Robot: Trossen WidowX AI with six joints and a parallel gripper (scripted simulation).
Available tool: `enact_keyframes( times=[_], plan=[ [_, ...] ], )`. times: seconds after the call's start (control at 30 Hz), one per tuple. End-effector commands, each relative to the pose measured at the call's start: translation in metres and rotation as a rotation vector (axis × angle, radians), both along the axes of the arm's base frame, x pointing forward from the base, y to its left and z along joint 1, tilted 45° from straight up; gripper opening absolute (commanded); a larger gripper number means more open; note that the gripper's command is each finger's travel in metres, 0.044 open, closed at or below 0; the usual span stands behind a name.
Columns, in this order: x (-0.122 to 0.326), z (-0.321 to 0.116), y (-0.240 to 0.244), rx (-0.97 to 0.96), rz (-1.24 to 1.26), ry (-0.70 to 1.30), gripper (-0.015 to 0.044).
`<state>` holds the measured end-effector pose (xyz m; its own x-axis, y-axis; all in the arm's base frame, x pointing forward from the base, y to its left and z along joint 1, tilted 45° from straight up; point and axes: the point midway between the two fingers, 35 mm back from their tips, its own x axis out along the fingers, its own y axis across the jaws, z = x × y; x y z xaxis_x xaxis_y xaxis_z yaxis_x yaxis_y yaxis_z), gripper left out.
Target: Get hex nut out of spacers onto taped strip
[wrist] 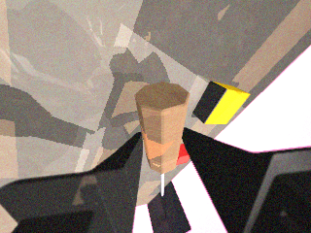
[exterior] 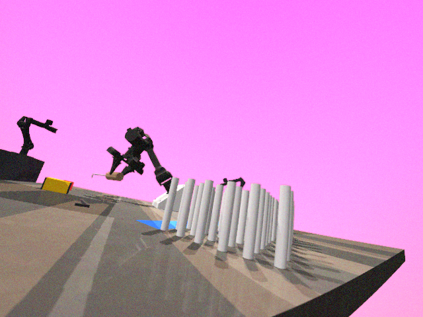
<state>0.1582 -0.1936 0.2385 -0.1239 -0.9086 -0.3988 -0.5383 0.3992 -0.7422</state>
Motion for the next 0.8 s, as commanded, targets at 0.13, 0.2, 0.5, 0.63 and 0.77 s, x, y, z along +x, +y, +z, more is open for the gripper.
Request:
enact_keyframes(
  times=[0.13,0.2,0.5,0.63,0.77],
  plan=[
    [0.0006,-0.0044,-0.0031,0.004,0.002,0.004,0.0000],
    [0.0008,-0.0052,-0.0039,0.005,0.002,0.004,0.0000],
    [0.0015,-0.0090,-0.0073,0.007,0.002,0.003,0.0000],
    [0.0017,-0.0106,-0.0088,0.007,0.002,0.002,0.0000],
    [0.0020,-0.0122,-0.0103,0.008,0.002,0.002,0.0000]
  ],
)
